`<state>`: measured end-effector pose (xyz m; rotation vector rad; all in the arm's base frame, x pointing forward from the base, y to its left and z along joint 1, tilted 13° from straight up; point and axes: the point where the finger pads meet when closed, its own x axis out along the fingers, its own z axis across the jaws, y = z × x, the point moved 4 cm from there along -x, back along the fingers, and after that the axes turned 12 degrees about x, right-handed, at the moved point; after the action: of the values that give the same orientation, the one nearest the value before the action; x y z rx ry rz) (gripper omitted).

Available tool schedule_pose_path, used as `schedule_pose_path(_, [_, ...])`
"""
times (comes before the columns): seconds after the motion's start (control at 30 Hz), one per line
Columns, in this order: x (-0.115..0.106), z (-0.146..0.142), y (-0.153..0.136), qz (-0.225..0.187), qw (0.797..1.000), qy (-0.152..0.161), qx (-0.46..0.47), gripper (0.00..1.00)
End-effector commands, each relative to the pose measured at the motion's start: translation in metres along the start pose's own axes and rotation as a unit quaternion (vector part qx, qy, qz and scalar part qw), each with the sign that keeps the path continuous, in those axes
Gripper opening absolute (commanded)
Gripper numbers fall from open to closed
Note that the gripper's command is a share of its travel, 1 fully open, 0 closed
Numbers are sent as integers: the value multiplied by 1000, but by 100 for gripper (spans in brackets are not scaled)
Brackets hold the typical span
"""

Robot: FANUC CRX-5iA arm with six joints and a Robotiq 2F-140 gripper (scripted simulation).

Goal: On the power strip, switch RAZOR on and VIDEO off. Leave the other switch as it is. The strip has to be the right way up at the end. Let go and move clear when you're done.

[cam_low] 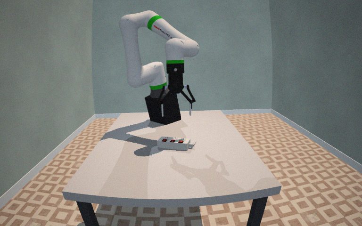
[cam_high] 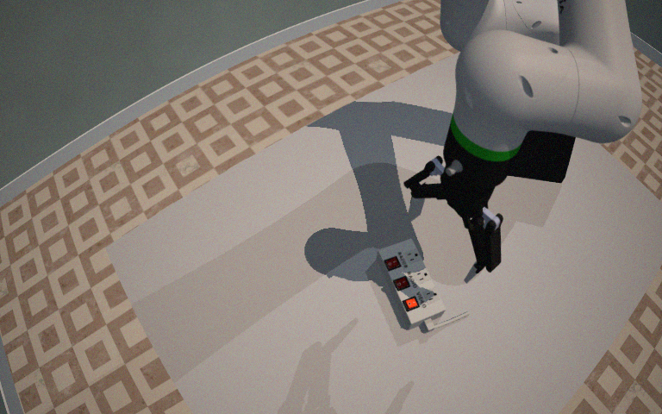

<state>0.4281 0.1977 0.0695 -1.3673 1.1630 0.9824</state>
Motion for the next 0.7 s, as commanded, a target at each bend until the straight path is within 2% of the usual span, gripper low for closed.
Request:
schedule_pose_path(0.0, [0,0,0,0,1000,0,0,100])
schedule_pose_path(0.23, [1,-1,-1,0,1000,0,-9,100])
schedule_pose_path(0.33, [5,-5,-4,0,998,0,-58,100])
schedule_pose_path(0.43, [13,-14,-10,0,988,0,-157,100])
schedule_pose_path(0.5, [13,-14,-10,0,988,0,-157,100])
schedule_pose_path(0.6, [23,-26,-18,0,960,0,-281,100])
schedule_pose_path(0.67, [31,-35,-23,-2,946,2,-324,100])
